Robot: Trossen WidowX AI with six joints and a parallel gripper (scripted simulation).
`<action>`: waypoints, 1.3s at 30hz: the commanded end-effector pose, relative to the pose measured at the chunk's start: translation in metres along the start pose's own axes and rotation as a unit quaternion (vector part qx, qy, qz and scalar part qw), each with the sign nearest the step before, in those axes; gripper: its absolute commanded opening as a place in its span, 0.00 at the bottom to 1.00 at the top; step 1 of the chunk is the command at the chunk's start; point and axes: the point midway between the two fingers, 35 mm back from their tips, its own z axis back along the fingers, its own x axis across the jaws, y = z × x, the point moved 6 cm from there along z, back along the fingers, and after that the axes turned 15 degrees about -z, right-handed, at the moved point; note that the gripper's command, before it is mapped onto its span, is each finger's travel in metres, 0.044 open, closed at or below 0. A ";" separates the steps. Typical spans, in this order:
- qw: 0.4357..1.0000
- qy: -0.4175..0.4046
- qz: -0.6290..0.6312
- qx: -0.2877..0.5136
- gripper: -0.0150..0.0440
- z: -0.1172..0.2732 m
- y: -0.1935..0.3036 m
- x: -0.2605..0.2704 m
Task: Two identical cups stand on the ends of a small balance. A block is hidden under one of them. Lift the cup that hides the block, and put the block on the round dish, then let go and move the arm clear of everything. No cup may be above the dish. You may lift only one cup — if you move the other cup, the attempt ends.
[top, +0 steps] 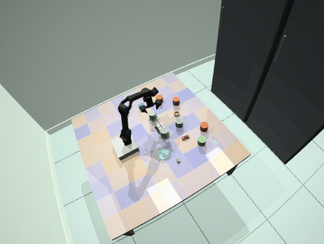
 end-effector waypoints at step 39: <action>0.999 -0.017 0.039 0.010 1.00 -0.066 -0.009 0.000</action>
